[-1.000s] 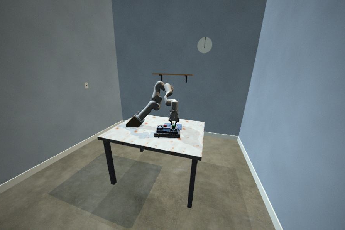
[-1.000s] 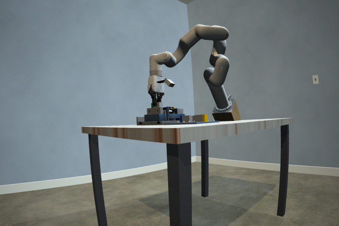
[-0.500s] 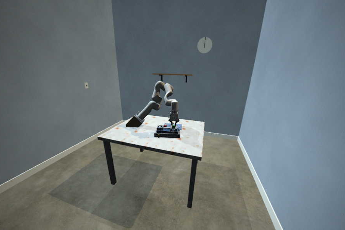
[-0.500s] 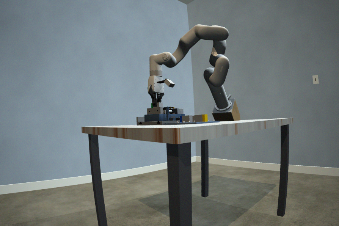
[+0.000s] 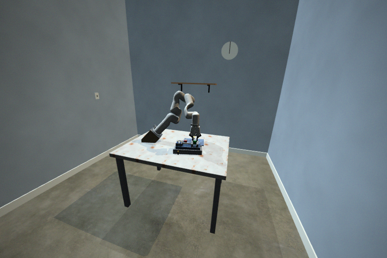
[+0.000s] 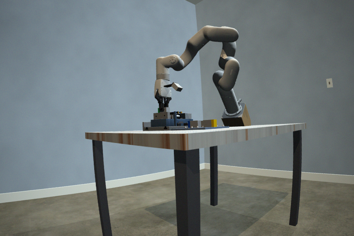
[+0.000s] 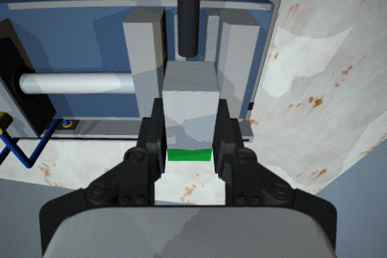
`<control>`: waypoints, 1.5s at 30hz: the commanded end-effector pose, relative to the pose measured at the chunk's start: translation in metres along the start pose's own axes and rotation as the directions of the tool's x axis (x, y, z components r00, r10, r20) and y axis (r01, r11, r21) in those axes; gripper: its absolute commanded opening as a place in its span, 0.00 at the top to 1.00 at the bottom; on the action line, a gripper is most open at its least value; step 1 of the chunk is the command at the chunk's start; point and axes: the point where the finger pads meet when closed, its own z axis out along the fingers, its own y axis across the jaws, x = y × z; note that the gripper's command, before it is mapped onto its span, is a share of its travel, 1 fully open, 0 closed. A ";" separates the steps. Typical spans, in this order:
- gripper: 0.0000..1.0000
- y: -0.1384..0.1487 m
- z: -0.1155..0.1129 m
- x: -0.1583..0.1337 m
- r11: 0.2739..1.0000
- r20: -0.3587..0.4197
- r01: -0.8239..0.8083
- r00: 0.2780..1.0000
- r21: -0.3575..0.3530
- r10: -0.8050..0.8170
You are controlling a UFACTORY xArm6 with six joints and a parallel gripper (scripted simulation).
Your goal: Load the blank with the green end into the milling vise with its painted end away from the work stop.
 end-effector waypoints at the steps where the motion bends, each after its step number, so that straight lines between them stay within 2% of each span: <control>1: 1.00 0.001 -0.001 0.000 1.000 0.002 0.001 1.000 -0.002 -0.001; 45: 1.00 0.001 0.004 0.000 1.000 0.002 0.001 1.000 -0.002 -0.001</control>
